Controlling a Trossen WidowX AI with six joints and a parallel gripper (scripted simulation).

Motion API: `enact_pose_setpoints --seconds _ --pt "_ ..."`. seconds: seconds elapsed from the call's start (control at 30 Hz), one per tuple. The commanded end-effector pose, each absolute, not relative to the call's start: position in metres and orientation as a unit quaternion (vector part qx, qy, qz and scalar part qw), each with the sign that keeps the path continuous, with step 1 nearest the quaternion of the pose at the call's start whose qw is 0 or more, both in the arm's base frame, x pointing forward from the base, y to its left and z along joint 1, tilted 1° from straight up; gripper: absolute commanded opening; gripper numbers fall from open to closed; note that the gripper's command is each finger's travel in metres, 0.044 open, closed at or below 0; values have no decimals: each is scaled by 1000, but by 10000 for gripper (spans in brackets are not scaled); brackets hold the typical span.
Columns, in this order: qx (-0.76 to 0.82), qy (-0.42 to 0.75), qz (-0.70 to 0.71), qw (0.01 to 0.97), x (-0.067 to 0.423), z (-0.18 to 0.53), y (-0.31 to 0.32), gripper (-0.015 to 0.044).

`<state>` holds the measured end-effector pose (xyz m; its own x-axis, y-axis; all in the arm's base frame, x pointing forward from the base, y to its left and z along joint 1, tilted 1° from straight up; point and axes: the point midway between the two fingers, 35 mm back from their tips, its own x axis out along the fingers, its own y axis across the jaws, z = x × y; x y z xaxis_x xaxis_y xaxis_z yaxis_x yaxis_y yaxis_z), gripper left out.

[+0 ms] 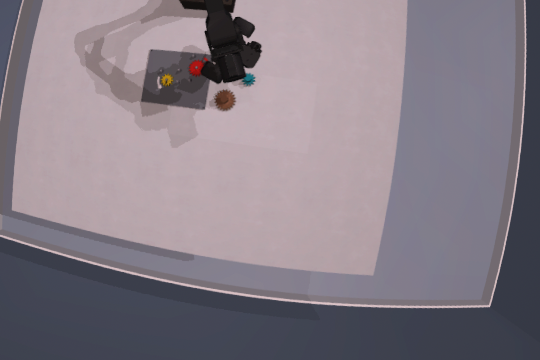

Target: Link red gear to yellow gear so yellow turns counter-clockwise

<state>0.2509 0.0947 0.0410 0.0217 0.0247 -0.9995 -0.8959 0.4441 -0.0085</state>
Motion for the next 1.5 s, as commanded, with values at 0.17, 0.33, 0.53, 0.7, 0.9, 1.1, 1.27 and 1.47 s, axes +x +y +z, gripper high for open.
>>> enact_pose_setpoints --seconds 0.17,0.33,0.53,0.7,0.9,1.1,1.27,1.47 --pt "-368 587 376 615 254 67 97 0" --pt "-368 587 376 616 254 81 97 0" --pt "-369 586 376 616 252 97 97 0" --pt "-369 586 376 616 250 110 97 0" --pt "-368 587 376 615 247 126 96 0" --pt "-368 587 376 615 245 132 95 0" --pt "-368 587 376 615 253 127 89 0" --pt "-367 588 374 616 263 119 80 0"
